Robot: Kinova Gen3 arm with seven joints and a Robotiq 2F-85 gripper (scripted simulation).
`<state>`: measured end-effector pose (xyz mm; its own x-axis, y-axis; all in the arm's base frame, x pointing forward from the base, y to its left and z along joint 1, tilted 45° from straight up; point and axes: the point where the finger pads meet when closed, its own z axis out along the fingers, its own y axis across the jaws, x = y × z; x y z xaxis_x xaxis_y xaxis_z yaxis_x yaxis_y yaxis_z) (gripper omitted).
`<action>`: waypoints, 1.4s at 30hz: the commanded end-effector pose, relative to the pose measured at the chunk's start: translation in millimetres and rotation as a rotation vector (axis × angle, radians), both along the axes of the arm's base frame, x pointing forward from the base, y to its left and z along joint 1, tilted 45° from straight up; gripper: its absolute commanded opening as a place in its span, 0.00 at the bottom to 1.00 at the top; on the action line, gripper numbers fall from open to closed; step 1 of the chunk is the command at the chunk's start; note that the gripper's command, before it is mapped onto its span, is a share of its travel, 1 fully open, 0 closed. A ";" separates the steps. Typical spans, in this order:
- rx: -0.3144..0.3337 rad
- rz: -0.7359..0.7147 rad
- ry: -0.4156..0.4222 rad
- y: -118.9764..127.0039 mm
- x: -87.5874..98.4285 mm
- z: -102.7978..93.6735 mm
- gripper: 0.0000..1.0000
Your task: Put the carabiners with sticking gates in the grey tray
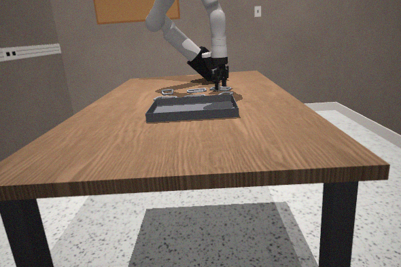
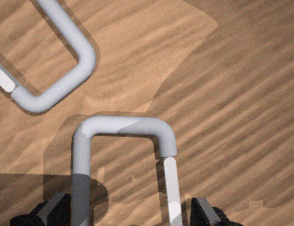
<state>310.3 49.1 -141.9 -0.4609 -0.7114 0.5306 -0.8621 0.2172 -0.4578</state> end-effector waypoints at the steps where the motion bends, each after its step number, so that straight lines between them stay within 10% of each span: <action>1: 0.001 0.001 0.000 0.8 0.2 0.1 0.75; 42: 0.004 0.002 0.000 2.5 -0.2 0.4 0.63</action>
